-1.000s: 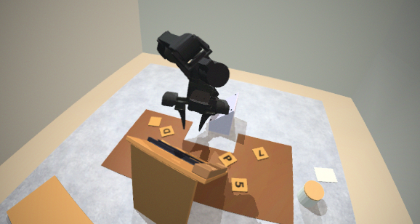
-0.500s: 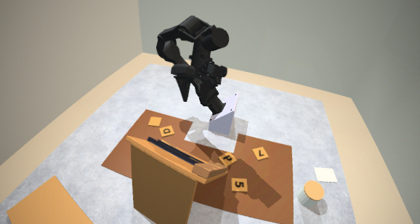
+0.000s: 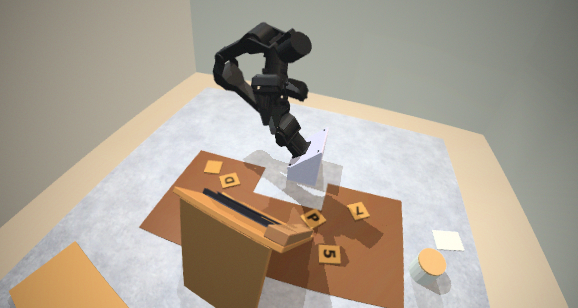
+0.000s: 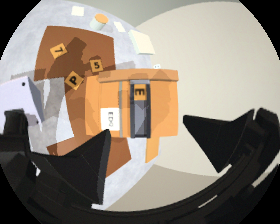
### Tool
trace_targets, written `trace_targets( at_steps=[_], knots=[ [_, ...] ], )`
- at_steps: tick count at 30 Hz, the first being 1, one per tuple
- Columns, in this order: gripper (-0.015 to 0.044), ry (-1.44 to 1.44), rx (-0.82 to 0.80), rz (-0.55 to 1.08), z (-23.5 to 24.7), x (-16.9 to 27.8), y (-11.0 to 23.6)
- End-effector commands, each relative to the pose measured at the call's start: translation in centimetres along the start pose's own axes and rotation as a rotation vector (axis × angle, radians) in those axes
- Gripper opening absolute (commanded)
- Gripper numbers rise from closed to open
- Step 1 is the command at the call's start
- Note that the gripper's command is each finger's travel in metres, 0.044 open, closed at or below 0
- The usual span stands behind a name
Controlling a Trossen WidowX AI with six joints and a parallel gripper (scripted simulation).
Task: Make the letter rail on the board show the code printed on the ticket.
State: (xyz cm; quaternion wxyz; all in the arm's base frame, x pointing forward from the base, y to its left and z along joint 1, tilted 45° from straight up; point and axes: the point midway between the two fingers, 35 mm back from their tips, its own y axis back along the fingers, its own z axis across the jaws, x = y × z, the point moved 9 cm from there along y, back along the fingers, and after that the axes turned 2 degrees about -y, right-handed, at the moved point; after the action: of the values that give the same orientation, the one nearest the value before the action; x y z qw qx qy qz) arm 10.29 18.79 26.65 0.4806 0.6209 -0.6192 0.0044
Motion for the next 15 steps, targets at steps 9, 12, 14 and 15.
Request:
trace_targets(
  at_steps=[9,12,14,15],
  knots=[
    [0.0361,-0.103,-0.038,0.025,0.2,1.0,-1.2],
    [0.034,-0.347,-0.12,0.084,0.5,3.1,-3.5],
    [0.034,-0.511,-0.166,0.131,1.0,4.5,-4.9],
    [0.034,-0.594,-0.186,0.157,1.2,5.2,-5.6]
  ],
)
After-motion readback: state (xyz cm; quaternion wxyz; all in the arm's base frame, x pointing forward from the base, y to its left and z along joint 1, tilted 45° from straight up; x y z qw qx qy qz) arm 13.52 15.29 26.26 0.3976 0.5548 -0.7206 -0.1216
